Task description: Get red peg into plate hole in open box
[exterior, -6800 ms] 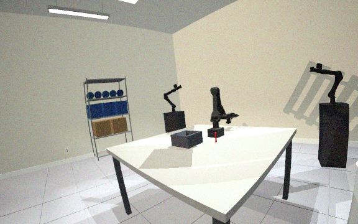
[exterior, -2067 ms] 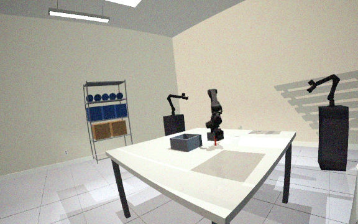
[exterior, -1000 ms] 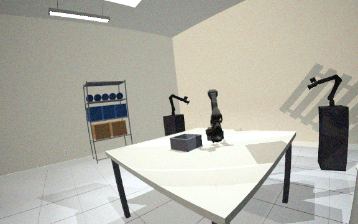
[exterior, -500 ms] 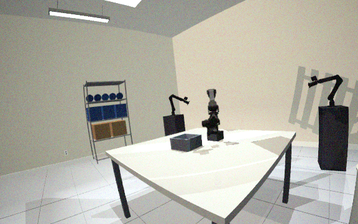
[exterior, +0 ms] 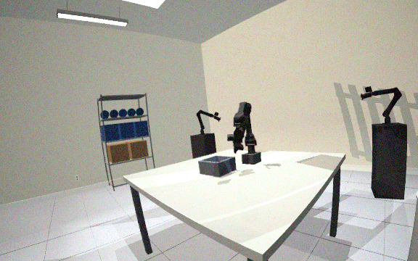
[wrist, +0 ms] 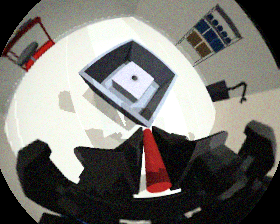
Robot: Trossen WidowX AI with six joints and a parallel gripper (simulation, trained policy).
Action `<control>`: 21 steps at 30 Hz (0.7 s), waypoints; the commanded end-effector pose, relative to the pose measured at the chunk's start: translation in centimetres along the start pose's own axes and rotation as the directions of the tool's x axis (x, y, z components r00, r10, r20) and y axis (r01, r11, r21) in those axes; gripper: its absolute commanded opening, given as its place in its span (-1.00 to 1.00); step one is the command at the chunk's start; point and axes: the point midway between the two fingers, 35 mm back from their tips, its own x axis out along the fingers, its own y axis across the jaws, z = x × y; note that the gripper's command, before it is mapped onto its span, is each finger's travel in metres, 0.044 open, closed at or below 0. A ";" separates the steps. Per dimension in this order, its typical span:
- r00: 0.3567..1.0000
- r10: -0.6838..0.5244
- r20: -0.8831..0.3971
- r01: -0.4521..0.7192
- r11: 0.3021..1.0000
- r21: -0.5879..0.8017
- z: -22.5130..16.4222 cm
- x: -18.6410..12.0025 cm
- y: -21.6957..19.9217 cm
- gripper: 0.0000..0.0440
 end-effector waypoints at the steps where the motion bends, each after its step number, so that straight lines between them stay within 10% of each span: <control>1: 1.000 0.013 0.006 -0.013 0.999 0.038 1.5 0.0 -0.2 -1.00; 21: 0.996 0.078 -0.034 -0.073 0.988 0.137 9.1 4.9 -0.8 -1.00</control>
